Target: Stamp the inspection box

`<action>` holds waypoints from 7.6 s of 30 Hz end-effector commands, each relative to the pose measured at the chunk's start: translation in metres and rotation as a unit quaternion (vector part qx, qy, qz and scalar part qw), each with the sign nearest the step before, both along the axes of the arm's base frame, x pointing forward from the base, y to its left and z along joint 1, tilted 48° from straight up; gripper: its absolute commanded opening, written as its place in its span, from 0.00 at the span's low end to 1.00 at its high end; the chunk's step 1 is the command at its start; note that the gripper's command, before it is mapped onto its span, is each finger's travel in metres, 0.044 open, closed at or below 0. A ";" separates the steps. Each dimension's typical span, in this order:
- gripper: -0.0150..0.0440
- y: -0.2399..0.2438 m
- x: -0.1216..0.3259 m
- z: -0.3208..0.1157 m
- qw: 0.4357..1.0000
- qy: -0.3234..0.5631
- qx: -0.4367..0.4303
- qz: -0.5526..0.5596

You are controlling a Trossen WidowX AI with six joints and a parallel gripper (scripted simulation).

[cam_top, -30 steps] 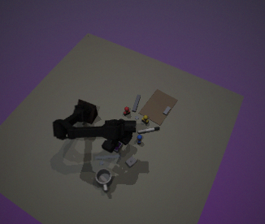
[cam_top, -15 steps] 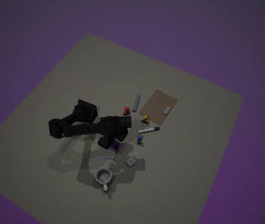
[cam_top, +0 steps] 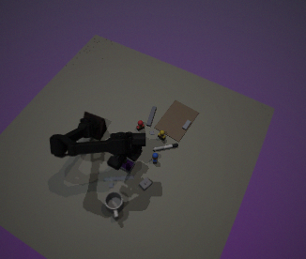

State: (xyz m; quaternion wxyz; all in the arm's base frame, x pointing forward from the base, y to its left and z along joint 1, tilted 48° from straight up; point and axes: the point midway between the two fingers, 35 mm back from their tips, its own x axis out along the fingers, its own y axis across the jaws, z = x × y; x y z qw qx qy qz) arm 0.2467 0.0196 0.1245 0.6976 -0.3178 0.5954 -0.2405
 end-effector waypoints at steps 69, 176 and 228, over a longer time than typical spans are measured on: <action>0.25 -0.032 0.006 -0.028 1.000 -0.004 -0.004 -0.001; 0.25 0.015 -0.004 0.000 0.998 0.040 -0.012 0.039; 0.25 0.069 -0.031 -0.081 0.807 0.422 -0.105 0.400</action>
